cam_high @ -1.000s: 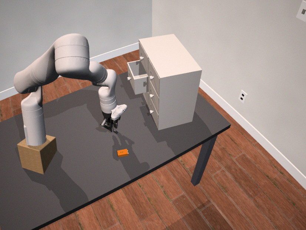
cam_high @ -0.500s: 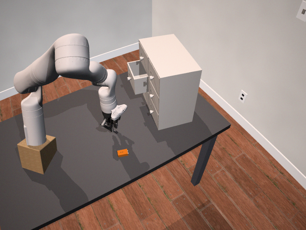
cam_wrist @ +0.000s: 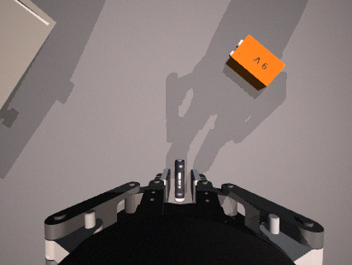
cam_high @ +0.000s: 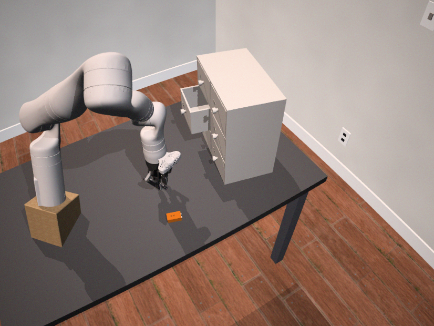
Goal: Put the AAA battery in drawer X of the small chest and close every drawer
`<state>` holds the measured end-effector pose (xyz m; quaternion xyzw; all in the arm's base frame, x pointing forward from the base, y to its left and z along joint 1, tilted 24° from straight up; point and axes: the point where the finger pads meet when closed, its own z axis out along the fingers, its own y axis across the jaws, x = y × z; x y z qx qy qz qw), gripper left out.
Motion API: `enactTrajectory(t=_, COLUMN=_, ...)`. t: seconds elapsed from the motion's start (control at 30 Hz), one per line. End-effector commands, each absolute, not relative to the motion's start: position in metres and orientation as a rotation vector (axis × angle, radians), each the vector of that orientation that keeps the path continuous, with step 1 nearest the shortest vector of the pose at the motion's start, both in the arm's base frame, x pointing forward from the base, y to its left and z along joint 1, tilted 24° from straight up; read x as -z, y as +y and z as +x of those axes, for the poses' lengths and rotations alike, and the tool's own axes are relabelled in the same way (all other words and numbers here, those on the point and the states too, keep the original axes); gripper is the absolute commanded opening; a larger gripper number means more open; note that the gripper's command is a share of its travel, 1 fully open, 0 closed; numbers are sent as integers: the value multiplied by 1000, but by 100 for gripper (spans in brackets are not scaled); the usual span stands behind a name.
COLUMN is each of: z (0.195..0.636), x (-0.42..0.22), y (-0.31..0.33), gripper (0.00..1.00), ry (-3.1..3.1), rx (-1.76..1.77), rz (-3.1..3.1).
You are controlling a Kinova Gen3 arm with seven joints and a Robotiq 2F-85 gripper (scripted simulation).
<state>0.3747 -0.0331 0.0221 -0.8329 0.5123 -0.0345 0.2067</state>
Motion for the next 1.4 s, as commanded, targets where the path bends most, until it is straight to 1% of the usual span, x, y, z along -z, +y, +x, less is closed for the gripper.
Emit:
enactTrajectory(t=0.0, z=375, x=-20, y=-30, gripper=24, ry=1421, rx=91, rz=-2321)
enactTrajectory(t=0.8, z=375, x=-19, y=-29, gripper=24, ry=1421, rx=91, rz=-2321)
enactTrajectory(t=0.83, z=375, x=-19, y=-29, gripper=5, ry=1421, rx=91, rz=-2321)
enactTrajectory(t=1.37, z=375, x=-19, y=-29, gripper=5, ry=1421, rx=91, rz=-2321)
